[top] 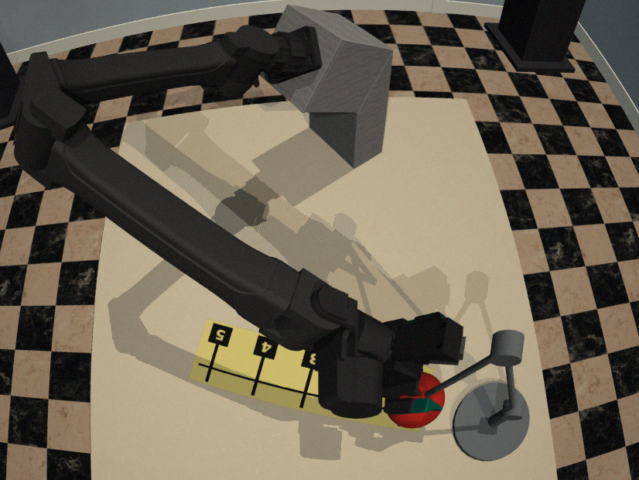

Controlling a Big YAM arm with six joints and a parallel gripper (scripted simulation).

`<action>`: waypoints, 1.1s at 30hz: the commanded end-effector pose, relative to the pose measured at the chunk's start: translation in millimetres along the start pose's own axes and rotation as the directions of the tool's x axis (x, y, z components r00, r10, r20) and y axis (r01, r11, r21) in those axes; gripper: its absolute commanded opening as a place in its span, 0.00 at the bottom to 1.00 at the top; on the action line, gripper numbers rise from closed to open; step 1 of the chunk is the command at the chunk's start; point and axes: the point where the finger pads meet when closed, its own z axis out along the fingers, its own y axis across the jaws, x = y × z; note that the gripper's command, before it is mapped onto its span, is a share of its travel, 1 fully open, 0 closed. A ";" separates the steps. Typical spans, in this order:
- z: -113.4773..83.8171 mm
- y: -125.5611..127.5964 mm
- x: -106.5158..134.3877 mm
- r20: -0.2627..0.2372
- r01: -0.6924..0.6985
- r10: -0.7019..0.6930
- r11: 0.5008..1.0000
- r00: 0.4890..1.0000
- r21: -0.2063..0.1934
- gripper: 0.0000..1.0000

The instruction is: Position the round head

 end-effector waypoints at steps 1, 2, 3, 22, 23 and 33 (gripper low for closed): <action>4.3 -14.5 0.9 0.005 0.000 0.000 1.000 1.000 0.022 1.00; 4.6 -14.9 1.1 0.005 0.000 0.000 1.000 1.000 0.022 1.00; 4.8 -15.4 1.2 0.005 0.000 0.000 1.000 1.000 0.022 1.00; 6.1 -18.1 2.5 0.005 0.000 0.000 1.000 1.000 0.022 1.00; 6.0 -17.8 2.5 0.005 0.000 0.000 1.000 1.000 0.022 1.00; 5.1 -16.0 2.2 0.005 0.000 0.000 1.000 1.000 0.022 1.00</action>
